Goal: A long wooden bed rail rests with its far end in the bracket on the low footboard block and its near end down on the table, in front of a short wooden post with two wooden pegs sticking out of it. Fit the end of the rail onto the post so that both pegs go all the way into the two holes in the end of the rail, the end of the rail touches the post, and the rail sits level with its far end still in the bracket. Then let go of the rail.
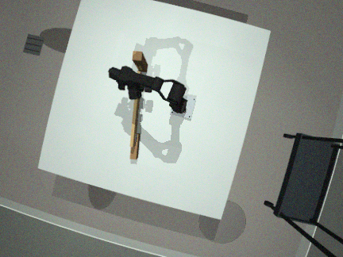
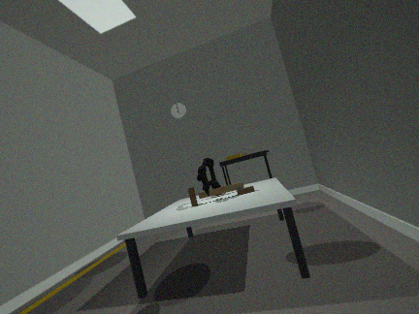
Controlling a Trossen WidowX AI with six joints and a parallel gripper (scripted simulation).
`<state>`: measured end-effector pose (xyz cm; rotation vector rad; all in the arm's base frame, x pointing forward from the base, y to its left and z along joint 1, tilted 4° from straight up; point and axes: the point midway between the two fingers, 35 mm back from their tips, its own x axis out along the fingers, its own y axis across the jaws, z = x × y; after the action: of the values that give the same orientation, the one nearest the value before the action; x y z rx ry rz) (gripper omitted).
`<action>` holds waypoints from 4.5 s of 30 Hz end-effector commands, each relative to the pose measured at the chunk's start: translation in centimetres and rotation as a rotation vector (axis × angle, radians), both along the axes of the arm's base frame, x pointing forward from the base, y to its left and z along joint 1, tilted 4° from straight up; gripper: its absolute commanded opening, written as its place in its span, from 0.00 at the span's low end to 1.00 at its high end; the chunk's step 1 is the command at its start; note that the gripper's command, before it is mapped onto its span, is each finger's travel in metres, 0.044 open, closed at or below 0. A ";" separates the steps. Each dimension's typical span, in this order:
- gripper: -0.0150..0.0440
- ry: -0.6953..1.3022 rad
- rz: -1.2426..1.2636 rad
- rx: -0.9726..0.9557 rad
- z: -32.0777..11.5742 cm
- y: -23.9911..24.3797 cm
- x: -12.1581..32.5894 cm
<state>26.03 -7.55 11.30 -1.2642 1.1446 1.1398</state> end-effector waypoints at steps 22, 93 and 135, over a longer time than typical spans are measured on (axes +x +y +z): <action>0.25 -0.006 0.003 -0.005 0.0 -0.9 0.1; 0.25 -0.006 0.003 -0.007 0.4 -2.9 0.4; 0.25 -0.006 0.003 -0.006 0.5 -2.1 0.3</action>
<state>26.25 -9.63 11.65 -1.2724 1.1449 1.1468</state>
